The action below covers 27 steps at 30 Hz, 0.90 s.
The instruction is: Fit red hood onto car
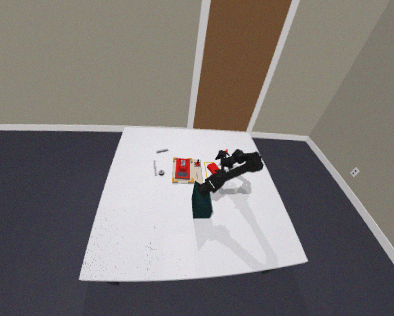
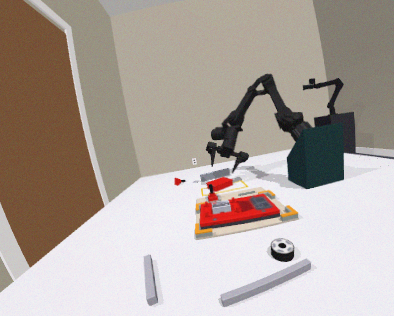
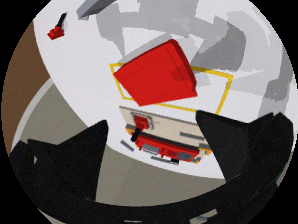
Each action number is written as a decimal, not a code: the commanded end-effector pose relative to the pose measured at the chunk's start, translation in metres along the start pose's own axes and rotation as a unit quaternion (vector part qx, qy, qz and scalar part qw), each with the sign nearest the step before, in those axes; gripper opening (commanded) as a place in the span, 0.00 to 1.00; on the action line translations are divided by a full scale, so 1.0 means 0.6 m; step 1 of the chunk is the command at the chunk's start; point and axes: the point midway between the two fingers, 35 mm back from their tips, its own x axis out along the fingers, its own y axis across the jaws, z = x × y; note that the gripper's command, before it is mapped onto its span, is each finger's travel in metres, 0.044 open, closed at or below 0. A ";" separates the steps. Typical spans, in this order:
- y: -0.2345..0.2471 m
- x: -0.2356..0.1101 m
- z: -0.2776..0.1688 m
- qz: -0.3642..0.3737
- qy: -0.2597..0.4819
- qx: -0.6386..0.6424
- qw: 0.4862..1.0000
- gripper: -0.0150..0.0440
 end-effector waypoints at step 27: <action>0.063 0.015 -0.018 -0.315 0.087 -0.800 0.504 1.00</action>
